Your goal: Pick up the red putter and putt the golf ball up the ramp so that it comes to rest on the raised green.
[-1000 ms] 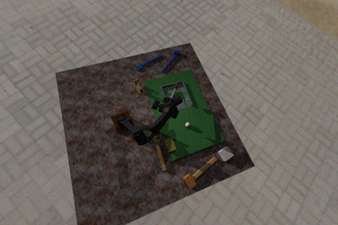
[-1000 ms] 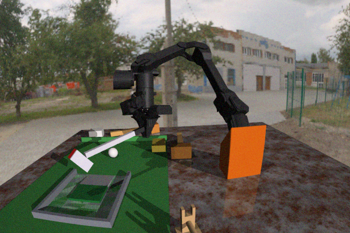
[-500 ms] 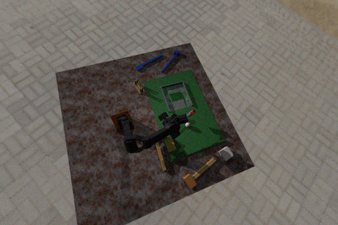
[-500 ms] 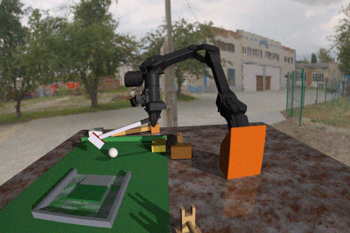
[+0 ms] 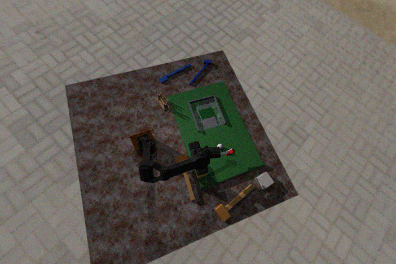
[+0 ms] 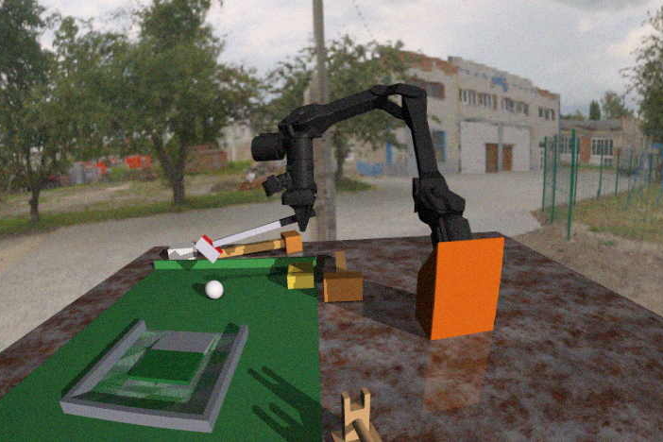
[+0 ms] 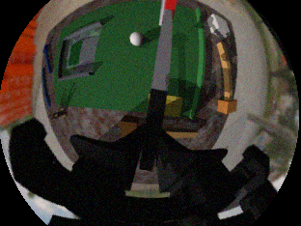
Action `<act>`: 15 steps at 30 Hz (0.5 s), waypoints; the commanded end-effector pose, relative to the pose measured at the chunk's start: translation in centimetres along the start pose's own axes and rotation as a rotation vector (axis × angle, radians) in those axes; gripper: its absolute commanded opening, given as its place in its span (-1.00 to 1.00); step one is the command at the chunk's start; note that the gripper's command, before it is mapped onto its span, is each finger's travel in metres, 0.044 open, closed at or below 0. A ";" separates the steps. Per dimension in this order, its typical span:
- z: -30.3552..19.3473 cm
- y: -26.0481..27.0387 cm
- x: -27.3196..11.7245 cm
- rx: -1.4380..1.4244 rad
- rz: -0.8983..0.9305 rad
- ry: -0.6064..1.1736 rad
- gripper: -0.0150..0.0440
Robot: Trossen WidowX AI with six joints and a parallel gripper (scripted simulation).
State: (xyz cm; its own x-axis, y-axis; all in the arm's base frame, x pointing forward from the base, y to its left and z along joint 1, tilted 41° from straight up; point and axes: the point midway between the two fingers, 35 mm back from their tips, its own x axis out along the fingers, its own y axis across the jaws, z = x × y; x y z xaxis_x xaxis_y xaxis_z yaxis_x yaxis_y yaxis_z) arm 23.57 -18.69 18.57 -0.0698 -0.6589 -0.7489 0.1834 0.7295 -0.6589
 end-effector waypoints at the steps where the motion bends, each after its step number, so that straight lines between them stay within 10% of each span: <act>1: -0.1 0.0 1.0 0.001 -0.001 -0.003 -0.49; 15: -0.1 -0.1 4.1 0.001 -0.003 -0.003 -0.49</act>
State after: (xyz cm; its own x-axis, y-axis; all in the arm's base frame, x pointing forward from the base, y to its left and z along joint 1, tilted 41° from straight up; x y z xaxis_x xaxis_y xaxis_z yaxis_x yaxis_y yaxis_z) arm 23.12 -21.40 16.02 -0.0693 -0.6667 -0.7421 0.1927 0.7210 -0.6656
